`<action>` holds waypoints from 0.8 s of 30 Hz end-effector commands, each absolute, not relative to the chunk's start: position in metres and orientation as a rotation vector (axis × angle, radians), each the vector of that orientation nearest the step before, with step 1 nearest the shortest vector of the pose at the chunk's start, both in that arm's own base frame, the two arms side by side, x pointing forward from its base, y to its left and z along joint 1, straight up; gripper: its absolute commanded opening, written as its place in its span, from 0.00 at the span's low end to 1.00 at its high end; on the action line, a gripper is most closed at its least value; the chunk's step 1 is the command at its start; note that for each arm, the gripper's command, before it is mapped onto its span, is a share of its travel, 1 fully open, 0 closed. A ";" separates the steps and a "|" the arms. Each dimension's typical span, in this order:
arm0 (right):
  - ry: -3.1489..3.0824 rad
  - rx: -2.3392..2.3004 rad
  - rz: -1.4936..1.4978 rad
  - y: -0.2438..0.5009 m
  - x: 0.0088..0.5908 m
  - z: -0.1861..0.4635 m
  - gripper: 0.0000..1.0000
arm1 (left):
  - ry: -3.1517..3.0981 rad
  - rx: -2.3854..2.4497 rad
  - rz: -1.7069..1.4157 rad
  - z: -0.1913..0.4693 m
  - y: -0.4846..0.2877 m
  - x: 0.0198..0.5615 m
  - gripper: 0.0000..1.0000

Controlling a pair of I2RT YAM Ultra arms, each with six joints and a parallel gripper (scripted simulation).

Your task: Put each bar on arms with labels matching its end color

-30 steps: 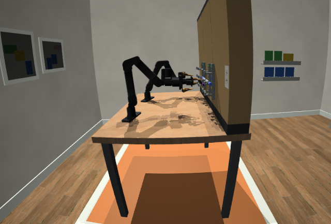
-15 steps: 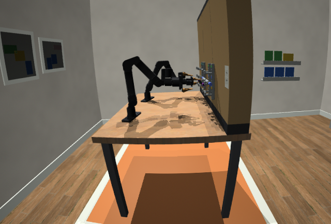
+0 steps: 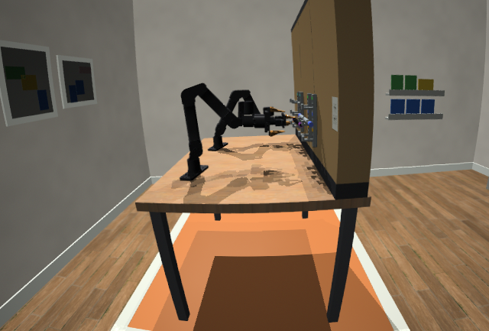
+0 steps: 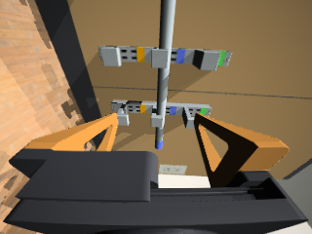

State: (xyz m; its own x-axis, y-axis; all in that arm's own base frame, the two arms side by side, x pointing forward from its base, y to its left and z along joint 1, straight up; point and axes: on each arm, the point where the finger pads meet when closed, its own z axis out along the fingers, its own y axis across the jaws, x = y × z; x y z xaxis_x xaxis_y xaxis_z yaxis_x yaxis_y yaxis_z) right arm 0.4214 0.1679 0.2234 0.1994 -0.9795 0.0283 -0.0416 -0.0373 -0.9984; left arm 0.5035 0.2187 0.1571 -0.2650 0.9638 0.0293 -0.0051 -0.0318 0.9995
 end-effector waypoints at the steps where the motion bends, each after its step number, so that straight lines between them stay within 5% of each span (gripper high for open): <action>1: 1.065 -1.295 -1.065 0.162 0.418 0.241 1.00 | 1.401 1.073 1.400 0.150 0.214 0.504 0.00; 24: 1.065 -1.295 -1.065 0.162 0.418 0.241 1.00 | 1.401 1.073 1.400 0.145 0.214 0.504 0.00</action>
